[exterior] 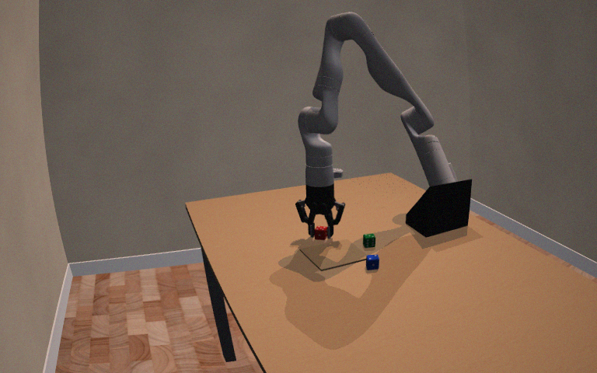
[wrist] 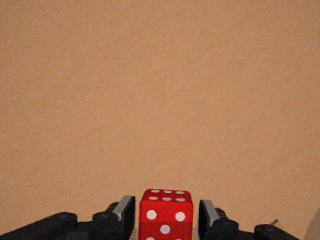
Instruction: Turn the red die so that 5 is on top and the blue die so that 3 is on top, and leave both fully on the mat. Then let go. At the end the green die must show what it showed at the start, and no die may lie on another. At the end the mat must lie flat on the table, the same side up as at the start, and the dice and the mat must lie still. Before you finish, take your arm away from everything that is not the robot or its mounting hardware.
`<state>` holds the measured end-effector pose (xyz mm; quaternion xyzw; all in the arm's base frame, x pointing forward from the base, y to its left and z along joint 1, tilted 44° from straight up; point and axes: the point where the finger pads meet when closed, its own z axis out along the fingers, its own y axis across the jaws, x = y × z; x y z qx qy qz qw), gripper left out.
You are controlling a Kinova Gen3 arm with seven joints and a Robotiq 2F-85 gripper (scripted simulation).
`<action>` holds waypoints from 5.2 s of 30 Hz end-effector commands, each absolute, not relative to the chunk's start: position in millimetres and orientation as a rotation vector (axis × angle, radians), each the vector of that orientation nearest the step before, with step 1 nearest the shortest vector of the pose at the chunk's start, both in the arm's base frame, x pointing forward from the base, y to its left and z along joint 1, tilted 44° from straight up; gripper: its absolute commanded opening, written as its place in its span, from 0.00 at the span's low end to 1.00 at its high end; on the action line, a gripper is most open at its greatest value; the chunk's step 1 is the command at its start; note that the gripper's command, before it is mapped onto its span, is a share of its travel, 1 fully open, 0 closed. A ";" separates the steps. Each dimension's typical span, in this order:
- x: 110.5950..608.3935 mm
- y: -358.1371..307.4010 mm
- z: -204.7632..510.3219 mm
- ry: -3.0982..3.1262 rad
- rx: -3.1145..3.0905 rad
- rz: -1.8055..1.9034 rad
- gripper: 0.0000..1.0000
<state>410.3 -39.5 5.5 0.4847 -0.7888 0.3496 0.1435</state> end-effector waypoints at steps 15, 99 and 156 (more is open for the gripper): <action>410.7 -38.8 5.7 -2.275 1.399 1.008 0.46; 399.3 30.2 77.1 -2.275 1.400 1.008 0.26; 437.5 106.9 -29.9 -1.527 1.993 0.747 0.26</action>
